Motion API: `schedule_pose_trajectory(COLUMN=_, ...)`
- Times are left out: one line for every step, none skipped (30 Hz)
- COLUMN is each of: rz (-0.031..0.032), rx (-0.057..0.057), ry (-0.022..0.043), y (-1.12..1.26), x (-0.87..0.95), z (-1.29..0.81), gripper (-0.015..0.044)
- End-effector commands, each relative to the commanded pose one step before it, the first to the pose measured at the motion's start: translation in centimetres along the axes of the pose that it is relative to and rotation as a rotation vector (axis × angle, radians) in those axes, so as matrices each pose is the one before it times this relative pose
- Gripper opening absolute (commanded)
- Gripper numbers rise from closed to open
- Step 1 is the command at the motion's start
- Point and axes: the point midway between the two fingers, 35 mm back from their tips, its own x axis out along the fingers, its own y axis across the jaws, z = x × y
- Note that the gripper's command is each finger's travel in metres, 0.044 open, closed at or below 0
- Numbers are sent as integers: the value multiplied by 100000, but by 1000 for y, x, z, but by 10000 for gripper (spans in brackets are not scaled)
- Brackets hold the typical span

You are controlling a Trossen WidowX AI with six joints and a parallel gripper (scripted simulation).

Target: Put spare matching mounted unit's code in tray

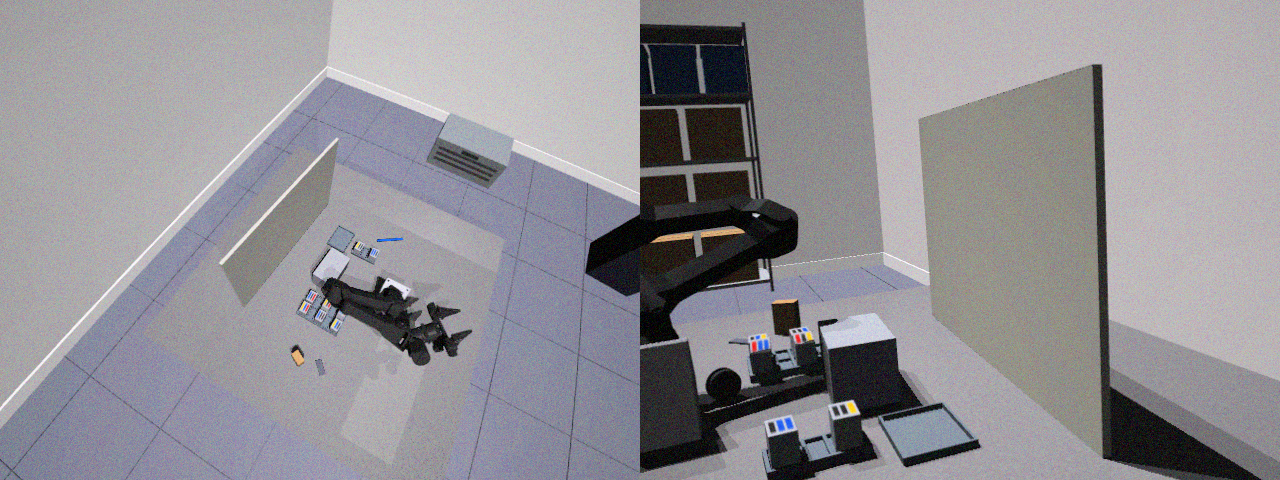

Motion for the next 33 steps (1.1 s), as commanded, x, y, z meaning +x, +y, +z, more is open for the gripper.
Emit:
schedule_pose_trajectory(rz=0, rx=0, ry=0, y=0, x=0, z=0, gripper=426)
schedule_pose_trajectory(rz=0, rx=0, ry=0, y=0, x=0, z=0, gripper=440)
schedule_pose_trajectory(rz=0, rx=0, ry=0, y=0, x=0, z=0, gripper=440)
schedule_pose_trajectory(rz=0, rx=0, ry=0, y=0, x=0, z=0, gripper=440)
schedule_pose_trajectory(rz=0, rx=0, ry=0, y=0, x=0, z=0, gripper=440)
schedule_pose_trajectory(rz=0, rx=0, ry=0, y=0, x=0, z=0, gripper=440)
schedule_pose_trajectory(rz=-705, rx=-538, ry=540, y=-38, x=89, z=-131, gripper=440)
schedule_pose_trajectory(rz=-2106, rx=-1632, ry=1639, y=-116, x=268, z=-394, gripper=440)
schedule_pose_trajectory(rz=-3477, rx=-2778, ry=2794, y=-190, x=453, z=-664, gripper=440)
schedule_pose_trajectory(rz=-4129, rx=-3441, ry=3465, y=-215, x=559, z=-810, gripper=440)
schedule_pose_trajectory(rz=-4062, rx=-3547, ry=3574, y=-195, x=579, z=-820, gripper=440)
schedule_pose_trajectory(rz=-3991, rx=-3653, ry=3680, y=-174, x=599, z=-831, gripper=440)
schedule_pose_trajectory(rz=-3916, rx=-3759, ry=3784, y=-152, x=619, z=-842, gripper=440)
schedule_pose_trajectory(rz=-3837, rx=-3865, ry=3884, y=-129, x=640, z=-852, gripper=440)
schedule_pose_trajectory(rz=-3754, rx=-3970, ry=3981, y=-105, x=662, z=-863, gripper=440)
schedule_pose_trajectory(rz=-3667, rx=-4075, ry=4075, y=-80, x=683, z=-873, gripper=440)
schedule_pose_trajectory(rz=-3177, rx=-3775, ry=3668, y=-185, x=599, z=-904, gripper=440)
schedule_pose_trajectory(rz=-3081, rx=-3832, ry=3686, y=-159, x=601, z=-908, gripper=440)
schedule_pose_trajectory(rz=-2672, rx=-3471, ry=3307, y=-118, x=540, z=-814, gripper=440)
schedule_pose_trajectory(rz=-2130, rx=-2872, ry=2714, y=-77, x=445, z=-667, gripper=440)
schedule_pose_trajectory(rz=-1619, rx=-2231, ry=2113, y=-36, x=346, z=-501, gripper=440)
schedule_pose_trajectory(rz=-1703, rx=-2317, ry=2290, y=31, x=363, z=-449, gripper=440)
schedule_pose_trajectory(rz=-2124, rx=-2983, ry=2946, y=49, x=469, z=-573, gripper=440)
schedule_pose_trajectory(rz=-2500, rx=-3654, ry=3605, y=75, x=576, z=-696, gripper=440)
schedule_pose_trajectory(rz=-2603, rx=-3984, ry=3924, y=101, x=633, z=-749, gripper=440)
schedule_pose_trajectory(rz=-2519, rx=-4046, ry=3976, y=125, x=648, z=-749, gripper=440)
schedule_pose_trajectory(rz=-2563, rx=-4511, ry=4445, y=162, x=768, z=-873, gripper=440)
schedule_pose_trajectory(rz=-2612, rx=-4859, ry=4756, y=202, x=834, z=-927, gripper=440)
schedule_pose_trajectory(rz=-2508, rx=-4947, ry=4806, y=236, x=856, z=-927, gripper=440)
schedule_pose_trajectory(rz=-2402, rx=-5028, ry=4848, y=271, x=879, z=-926, gripper=440)
schedule_pose_trajectory(rz=-2295, rx=-5108, ry=4887, y=306, x=901, z=-923, gripper=440)
schedule_pose_trajectory(rz=-2189, rx=-5187, ry=4922, y=342, x=923, z=-918, gripper=440)
schedule_pose_trajectory(rz=-2082, rx=-5263, ry=4954, y=378, x=946, z=-912, gripper=440)
